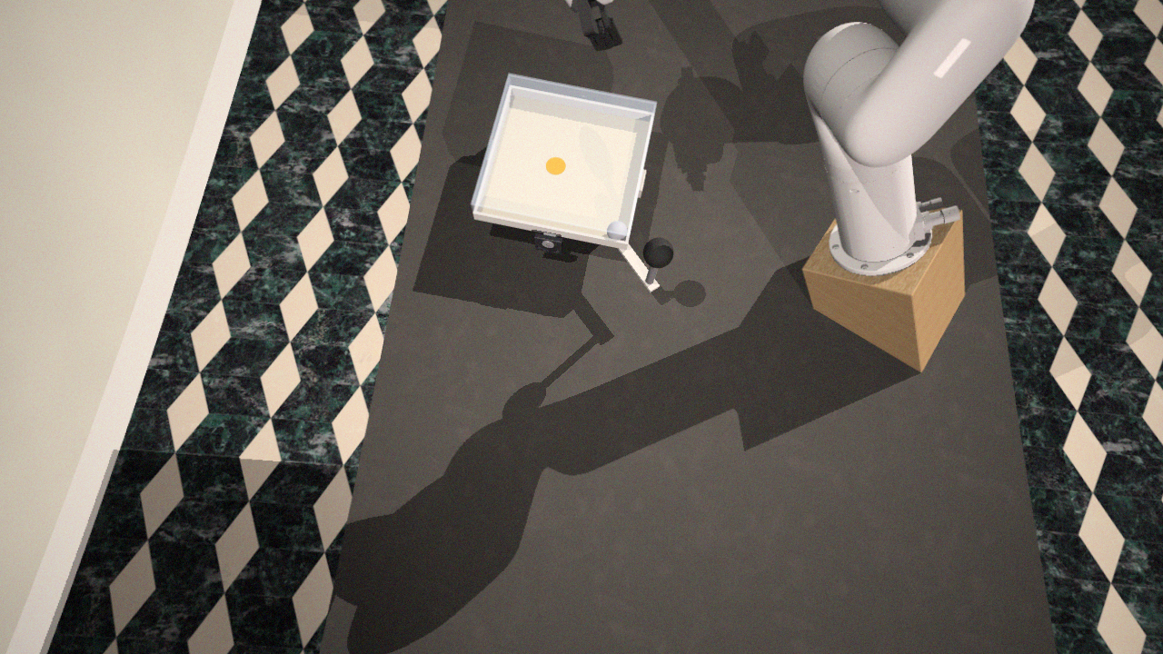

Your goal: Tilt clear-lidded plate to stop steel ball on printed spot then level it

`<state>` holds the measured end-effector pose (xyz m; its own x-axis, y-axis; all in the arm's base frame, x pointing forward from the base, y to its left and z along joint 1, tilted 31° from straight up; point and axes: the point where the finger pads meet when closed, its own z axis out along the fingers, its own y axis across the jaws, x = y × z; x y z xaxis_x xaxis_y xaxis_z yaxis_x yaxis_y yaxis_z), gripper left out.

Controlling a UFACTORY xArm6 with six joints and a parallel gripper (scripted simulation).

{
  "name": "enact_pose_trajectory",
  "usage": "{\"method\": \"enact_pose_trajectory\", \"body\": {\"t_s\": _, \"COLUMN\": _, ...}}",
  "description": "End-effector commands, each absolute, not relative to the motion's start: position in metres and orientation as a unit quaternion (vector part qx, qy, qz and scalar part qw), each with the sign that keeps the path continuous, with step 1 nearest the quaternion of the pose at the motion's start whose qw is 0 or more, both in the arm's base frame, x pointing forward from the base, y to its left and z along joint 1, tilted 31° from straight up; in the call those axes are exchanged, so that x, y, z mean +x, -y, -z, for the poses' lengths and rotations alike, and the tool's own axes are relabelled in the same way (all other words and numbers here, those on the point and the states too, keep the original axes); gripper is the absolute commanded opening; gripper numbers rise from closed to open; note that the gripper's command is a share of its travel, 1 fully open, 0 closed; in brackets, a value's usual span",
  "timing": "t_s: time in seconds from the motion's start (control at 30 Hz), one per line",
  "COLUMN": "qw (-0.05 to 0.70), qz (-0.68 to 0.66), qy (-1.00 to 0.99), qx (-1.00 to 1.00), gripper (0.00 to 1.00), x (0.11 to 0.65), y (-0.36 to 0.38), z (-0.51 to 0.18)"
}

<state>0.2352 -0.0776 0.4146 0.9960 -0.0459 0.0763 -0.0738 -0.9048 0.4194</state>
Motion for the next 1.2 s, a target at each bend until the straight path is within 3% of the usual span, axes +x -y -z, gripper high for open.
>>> {"method": "enact_pose_trajectory", "body": {"t_s": 0.0, "qw": 0.224, "qz": -0.053, "qy": -0.005, "qx": 0.973, "gripper": 1.00, "x": 0.248, "y": 0.060, "z": -0.390}}
{"method": "enact_pose_trajectory", "body": {"t_s": 0.57, "qw": 0.233, "qz": -0.110, "qy": -0.128, "qx": 0.958, "gripper": 1.00, "x": 0.264, "y": -0.006, "z": -0.299}}
{"method": "enact_pose_trajectory", "body": {"t_s": 1.17, "qw": 0.215, "qz": -0.162, "qy": -0.254, "qx": 0.929, "gripper": 1.00, "x": 0.245, "y": -0.071, "z": -0.204}}
